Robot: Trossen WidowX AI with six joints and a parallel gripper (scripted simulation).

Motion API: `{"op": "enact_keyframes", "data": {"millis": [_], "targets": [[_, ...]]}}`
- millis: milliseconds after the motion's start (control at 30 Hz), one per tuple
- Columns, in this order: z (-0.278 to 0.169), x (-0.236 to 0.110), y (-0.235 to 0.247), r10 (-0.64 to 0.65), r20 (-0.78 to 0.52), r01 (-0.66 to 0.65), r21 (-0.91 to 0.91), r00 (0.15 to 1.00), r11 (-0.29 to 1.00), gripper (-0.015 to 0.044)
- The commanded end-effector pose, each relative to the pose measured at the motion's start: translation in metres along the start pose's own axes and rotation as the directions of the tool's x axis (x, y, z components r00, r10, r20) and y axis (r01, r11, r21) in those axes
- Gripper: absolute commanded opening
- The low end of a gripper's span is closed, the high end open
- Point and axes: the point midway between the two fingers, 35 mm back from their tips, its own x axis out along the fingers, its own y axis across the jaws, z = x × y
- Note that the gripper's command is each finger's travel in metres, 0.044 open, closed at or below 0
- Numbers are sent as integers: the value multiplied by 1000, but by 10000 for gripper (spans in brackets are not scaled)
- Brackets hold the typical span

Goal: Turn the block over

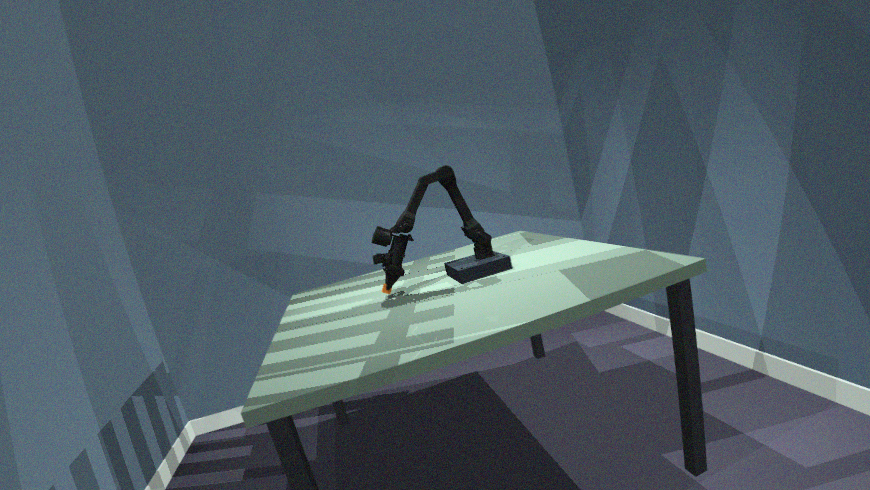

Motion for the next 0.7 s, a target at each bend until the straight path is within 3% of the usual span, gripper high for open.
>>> {"op": "enact_keyframes", "data": {"millis": [0,667], "targets": [[-1,5,0,-3,41,3,2,999,1000,0],[-8,31,0,-3,341,3,1,940,1000,0]]}}
